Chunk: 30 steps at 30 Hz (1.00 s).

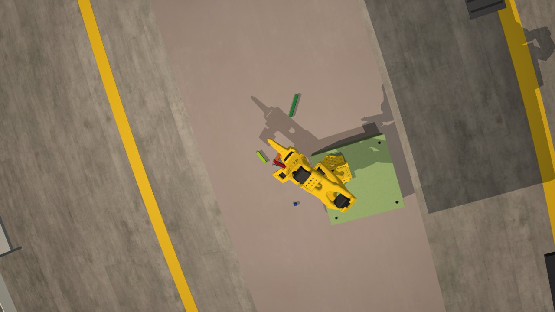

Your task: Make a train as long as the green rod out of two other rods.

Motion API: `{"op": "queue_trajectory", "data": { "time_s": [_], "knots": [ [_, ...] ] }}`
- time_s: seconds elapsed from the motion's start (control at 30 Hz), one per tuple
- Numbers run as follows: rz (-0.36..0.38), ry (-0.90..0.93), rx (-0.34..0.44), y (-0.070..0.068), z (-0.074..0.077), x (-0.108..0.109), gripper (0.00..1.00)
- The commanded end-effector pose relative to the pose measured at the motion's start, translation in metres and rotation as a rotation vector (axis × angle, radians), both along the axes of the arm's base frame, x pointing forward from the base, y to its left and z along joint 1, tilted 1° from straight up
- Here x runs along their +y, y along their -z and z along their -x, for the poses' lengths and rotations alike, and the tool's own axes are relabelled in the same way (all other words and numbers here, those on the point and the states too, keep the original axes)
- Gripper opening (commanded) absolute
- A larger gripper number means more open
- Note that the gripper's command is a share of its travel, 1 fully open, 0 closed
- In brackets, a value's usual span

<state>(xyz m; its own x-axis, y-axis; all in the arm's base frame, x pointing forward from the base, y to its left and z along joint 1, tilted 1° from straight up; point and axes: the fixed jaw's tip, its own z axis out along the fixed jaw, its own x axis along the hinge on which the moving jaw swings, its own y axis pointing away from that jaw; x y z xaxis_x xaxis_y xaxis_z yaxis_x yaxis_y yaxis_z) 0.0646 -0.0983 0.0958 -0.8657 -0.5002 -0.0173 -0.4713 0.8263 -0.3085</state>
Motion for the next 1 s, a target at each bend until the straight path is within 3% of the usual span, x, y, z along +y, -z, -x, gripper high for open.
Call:
{"op": "queue_trajectory", "data": {
  "time_s": [0.0,0.97],
  "knots": [
    [-0.014,-0.001,0.012,0.0023,0.0029,0.0022,1.0],
    [-0.03,-0.001,0.026,0.0049,0.0059,0.0045,1.0]
  ]
}}
